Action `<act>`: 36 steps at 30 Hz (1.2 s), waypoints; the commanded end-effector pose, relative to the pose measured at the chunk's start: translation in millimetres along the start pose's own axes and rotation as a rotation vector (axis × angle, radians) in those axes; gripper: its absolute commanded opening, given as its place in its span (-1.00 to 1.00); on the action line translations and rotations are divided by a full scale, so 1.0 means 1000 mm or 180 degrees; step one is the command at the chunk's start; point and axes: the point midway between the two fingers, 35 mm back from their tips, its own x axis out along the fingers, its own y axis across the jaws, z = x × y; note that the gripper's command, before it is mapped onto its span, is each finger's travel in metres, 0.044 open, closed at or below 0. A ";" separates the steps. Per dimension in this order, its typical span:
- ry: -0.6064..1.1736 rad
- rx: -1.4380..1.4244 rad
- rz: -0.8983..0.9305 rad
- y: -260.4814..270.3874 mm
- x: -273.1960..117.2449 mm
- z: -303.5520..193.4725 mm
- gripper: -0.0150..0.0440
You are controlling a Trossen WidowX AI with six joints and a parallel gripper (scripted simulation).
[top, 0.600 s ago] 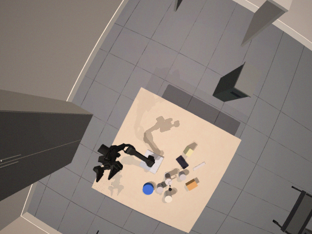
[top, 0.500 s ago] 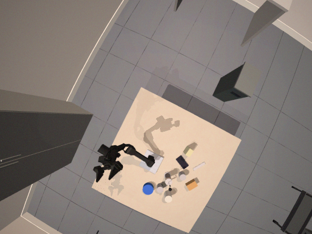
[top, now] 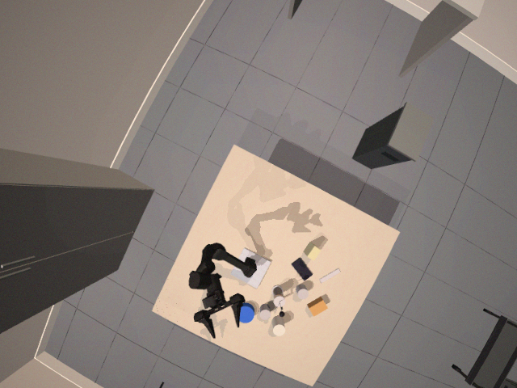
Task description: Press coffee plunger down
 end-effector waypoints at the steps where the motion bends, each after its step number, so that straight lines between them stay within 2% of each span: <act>1: 0.0523 -0.0015 0.0259 0.031 0.030 -0.052 1.00; 10: 0.1857 0.0022 0.0788 0.094 0.062 -0.188 1.00; 20: 0.3509 0.0249 0.1062 0.134 0.032 -0.335 1.00; 25: 0.3627 0.0269 0.1040 0.135 0.025 -0.351 1.00; 32: 0.3628 0.0268 0.1021 0.137 -0.006 -0.391 1.00; 36: 0.3630 0.0268 0.1011 0.136 -0.007 -0.391 1.00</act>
